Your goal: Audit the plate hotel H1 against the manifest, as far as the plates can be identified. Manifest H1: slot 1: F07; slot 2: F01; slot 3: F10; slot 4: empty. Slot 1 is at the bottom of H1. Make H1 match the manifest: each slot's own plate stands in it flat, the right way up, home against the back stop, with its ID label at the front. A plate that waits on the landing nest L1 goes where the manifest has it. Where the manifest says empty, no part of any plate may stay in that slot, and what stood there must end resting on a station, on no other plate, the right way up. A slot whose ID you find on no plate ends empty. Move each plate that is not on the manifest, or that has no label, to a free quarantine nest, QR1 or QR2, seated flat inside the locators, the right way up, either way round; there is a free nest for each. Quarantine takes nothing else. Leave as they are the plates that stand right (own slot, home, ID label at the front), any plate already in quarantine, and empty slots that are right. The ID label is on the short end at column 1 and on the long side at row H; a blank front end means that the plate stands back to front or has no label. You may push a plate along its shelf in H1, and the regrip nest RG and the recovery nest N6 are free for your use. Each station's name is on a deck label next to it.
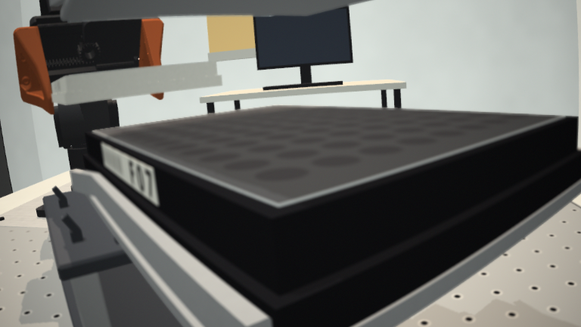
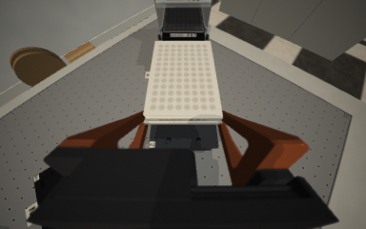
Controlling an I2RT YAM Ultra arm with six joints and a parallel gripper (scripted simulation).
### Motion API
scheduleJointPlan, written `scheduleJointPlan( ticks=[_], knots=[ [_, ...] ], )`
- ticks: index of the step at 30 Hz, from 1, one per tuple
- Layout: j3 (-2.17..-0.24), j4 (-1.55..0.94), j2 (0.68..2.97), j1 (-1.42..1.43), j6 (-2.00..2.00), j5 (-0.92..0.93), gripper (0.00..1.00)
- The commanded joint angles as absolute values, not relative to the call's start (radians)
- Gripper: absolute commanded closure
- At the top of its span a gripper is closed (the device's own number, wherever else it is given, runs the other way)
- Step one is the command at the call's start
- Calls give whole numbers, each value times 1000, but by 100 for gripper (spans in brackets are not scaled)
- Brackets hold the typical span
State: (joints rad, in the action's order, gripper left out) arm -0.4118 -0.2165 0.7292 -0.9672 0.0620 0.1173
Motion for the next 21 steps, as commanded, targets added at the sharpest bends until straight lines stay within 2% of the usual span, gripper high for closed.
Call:
scheduleJointPlan(
  ticks=[1, 21],
  knots=[
    [-410, -173, 742, -965, 65, 116, 14],
    [-378, -133, 746, -964, 65, 116, 14]
  ],
)
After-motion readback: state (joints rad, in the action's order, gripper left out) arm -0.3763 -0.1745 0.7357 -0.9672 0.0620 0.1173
